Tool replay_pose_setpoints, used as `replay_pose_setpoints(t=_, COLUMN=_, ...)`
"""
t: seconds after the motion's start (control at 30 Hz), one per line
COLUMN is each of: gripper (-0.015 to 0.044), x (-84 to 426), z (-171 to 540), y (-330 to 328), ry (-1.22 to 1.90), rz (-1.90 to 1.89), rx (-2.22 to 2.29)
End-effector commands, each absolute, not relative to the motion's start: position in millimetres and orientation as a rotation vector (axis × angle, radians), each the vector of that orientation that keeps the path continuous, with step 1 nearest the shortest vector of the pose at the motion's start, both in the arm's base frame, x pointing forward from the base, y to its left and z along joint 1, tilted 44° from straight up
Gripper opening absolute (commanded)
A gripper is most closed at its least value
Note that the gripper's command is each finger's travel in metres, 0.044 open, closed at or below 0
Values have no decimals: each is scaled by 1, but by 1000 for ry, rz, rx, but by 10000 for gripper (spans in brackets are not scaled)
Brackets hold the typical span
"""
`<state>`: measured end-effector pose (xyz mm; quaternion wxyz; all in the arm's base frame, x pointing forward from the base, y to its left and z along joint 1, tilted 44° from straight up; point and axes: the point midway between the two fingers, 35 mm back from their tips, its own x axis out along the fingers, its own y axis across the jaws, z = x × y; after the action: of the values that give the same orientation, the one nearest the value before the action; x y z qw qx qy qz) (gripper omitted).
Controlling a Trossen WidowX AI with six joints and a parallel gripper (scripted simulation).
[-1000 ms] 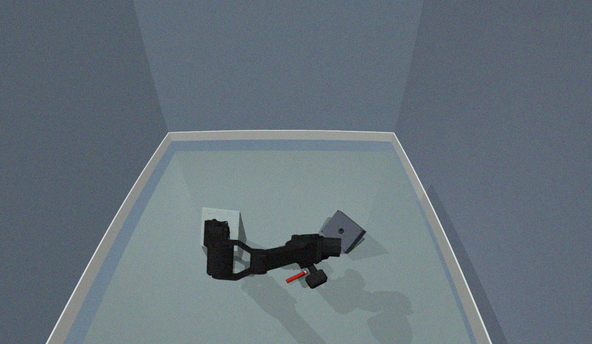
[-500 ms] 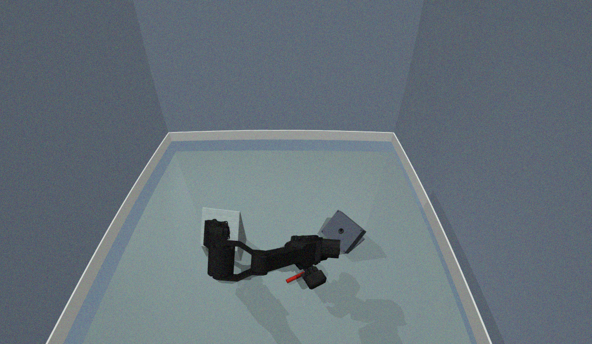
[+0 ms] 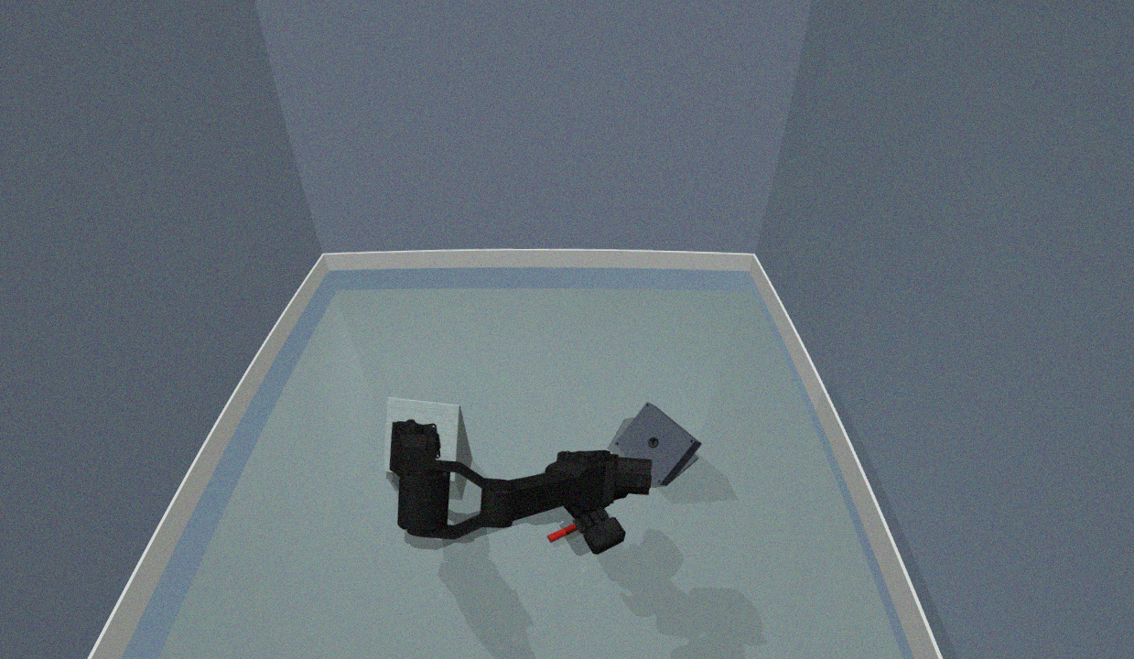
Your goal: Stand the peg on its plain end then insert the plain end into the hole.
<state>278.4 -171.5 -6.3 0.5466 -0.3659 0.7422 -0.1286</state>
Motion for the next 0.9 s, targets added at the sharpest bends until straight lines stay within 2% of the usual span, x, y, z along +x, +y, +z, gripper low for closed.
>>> replay_pose_setpoints(t=0.0, gripper=57, x=278, z=-6, y=-172, ry=1760, rz=-306, rx=-872)
replay_pose_setpoints(t=0.87, gripper=49, x=274, z=4, y=-165, ry=1600, rz=-222, rx=-869)
